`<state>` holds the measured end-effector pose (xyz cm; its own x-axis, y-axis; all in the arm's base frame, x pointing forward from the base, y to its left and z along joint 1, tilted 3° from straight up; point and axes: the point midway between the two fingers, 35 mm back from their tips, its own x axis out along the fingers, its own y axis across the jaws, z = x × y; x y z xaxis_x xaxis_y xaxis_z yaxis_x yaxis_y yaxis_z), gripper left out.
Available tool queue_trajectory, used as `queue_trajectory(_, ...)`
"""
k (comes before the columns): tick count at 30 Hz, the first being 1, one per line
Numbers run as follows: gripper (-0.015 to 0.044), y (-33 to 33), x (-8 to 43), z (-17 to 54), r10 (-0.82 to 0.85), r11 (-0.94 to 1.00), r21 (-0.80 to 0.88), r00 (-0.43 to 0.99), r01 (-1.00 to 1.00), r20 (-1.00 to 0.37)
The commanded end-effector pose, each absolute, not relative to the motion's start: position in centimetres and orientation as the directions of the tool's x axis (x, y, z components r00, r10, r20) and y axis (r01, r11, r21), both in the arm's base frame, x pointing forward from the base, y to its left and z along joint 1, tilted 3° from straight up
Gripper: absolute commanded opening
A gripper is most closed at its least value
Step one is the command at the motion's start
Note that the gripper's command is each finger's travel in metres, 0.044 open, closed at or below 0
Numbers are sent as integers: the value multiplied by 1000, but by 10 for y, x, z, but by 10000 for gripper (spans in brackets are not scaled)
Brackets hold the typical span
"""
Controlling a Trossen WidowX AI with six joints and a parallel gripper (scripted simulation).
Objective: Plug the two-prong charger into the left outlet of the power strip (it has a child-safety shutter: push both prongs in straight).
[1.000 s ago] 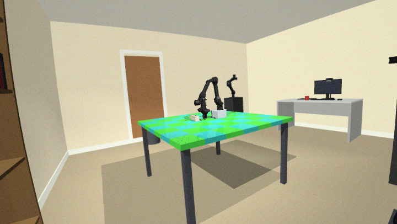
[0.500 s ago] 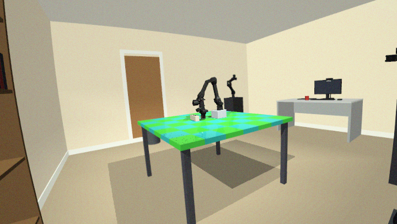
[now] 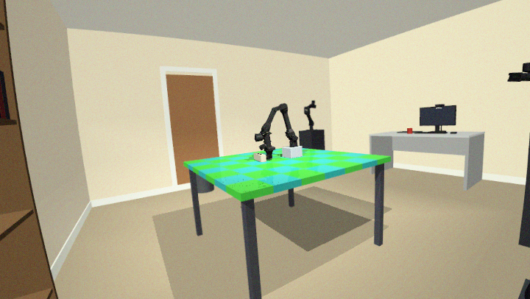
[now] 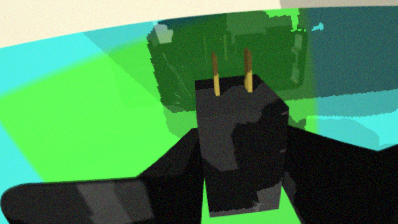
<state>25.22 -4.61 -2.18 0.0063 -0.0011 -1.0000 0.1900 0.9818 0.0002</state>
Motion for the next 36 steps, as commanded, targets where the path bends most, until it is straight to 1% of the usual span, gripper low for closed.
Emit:
queue_trajectory(1, 0, -47, 256, -22, 4, 980, 5, 6, 198, -1000)
queue_trajectory(36, 0, -47, 262, -21, 4, 980, 5, 7, 198, -1000)
